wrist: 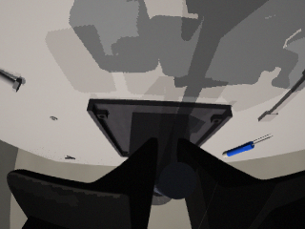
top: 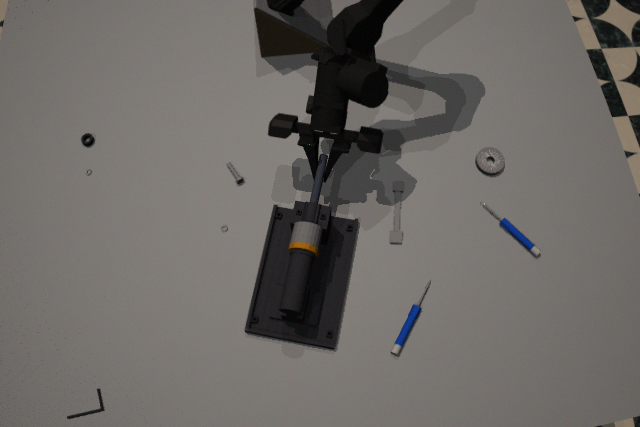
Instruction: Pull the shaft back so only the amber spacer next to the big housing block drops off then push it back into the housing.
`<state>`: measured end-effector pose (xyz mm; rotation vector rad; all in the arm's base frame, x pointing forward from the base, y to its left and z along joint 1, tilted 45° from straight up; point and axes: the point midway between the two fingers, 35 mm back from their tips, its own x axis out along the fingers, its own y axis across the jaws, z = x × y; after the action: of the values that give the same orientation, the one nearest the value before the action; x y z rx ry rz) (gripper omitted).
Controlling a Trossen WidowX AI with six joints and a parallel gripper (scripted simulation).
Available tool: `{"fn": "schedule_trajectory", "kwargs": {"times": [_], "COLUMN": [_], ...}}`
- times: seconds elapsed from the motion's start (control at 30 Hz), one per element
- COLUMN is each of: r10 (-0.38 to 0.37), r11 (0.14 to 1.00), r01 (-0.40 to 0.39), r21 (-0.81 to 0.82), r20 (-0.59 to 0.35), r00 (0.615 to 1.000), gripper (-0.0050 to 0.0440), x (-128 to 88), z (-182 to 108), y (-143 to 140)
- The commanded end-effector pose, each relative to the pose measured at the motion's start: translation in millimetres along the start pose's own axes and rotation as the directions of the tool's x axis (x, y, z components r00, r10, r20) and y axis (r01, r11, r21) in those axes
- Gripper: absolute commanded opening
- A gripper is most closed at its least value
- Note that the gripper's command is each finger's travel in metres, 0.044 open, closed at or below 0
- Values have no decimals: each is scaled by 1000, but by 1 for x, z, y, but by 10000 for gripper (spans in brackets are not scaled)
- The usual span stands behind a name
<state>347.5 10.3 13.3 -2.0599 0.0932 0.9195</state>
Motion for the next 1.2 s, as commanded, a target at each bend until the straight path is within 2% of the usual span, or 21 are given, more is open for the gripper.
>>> {"fn": "schedule_trajectory", "kwargs": {"times": [0.0, 1.17], "r10": [-1, -1], "r11": [1000, 1000], "r01": [1, 1], "r21": [3, 3], "r20": [0, 0], "r00": [1000, 1000], "gripper": [0, 0], "x": [-1, -3], "z": [1, 3], "y": [0, 0]}}
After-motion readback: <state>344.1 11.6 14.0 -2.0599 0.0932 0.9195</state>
